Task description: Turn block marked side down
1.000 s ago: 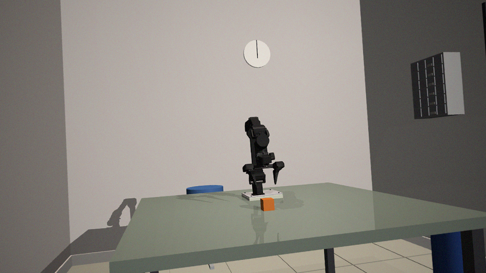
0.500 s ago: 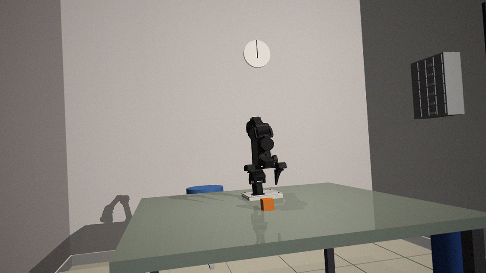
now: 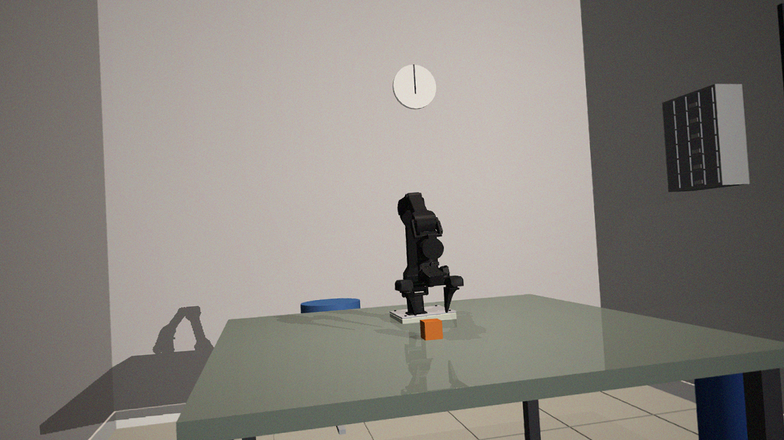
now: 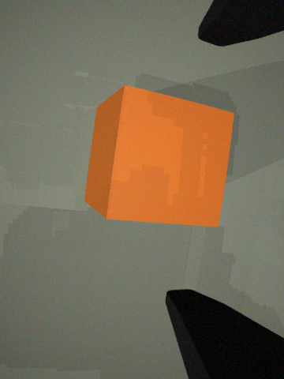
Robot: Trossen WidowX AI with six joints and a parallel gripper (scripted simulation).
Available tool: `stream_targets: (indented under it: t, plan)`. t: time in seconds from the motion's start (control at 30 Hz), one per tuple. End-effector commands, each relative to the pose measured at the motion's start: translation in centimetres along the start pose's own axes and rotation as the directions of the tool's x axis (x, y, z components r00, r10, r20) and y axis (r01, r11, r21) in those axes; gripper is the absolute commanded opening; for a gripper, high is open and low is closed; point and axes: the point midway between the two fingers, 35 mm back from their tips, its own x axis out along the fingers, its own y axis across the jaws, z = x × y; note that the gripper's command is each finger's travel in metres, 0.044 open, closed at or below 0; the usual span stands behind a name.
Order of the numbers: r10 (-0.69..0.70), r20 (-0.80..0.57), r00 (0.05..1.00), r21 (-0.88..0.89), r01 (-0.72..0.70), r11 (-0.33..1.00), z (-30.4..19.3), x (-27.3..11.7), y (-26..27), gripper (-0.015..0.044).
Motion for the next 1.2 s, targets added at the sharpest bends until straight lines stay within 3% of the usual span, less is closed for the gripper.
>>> stream_targets:
  t: [0.0, 0.7, 0.97, 1.17]
  plan:
    - [-0.004, -0.005, 1.0, 0.005, 0.004, 1.0, 0.0, 0.8, 0.0, 0.044]
    - [-0.004, -0.005, 1.0, 0.005, 0.004, 1.0, -0.1, 3.9, 0.0, 0.044]
    - [-0.004, -0.005, 1.0, 0.005, 0.004, 1.0, -0.1, 3.9, 0.0, 0.023]
    - [-0.004, -0.005, 1.0, 0.005, 0.004, 1.0, -0.1, 3.9, 0.0, 0.019]
